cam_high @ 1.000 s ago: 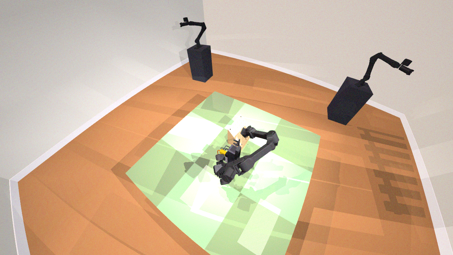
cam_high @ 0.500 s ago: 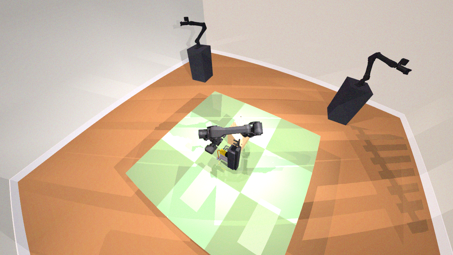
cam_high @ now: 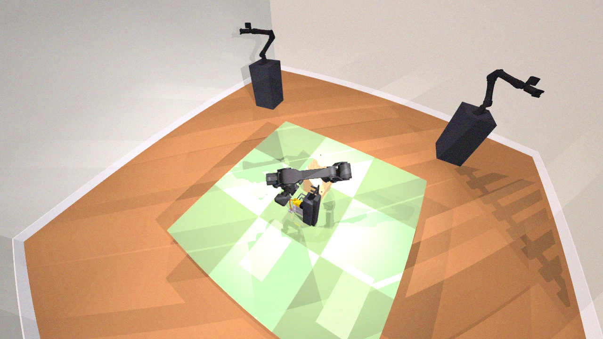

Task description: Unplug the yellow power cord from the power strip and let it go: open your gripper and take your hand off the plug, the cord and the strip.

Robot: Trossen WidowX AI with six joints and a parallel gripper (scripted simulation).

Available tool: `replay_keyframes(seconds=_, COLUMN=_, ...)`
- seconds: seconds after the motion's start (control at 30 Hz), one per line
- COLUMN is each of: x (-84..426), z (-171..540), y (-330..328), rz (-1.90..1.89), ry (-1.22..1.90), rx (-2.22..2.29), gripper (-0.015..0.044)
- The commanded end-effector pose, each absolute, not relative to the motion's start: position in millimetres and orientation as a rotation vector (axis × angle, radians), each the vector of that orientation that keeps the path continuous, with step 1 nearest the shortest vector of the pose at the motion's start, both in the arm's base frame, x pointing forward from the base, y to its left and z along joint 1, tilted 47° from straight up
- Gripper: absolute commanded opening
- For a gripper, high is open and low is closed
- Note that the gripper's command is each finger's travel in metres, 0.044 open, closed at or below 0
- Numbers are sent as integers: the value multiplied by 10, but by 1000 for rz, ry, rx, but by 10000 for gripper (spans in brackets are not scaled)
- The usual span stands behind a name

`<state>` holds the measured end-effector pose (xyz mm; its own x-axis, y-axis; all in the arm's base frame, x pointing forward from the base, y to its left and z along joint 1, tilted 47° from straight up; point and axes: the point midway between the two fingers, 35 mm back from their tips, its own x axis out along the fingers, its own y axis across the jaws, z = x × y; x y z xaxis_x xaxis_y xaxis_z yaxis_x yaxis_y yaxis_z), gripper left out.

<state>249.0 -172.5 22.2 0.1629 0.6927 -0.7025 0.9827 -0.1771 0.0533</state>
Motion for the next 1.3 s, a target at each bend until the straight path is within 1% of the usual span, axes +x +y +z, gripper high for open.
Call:
replay_keyframes(seconds=0.0, x=2490, z=269, y=-1664, rz=-746, ry=1587, rx=1945, gripper=160)
replay_keyframes(seconds=0.53, x=2508, z=439, y=-1491, rz=-744, ry=1589, rx=1946, gripper=160)
replay_keyframes(seconds=1.07, x=2528, z=358, y=-1405, rz=-744, ry=1589, rx=1946, gripper=160)
replay_keyframes(seconds=1.2, x=2531, z=371, y=-1426, rz=-744, ry=1589, rx=1938, gripper=55)
replay_keyframes(seconds=1.27, x=2531, z=371, y=-1426, rz=-744, ry=1589, rx=1938, gripper=42)
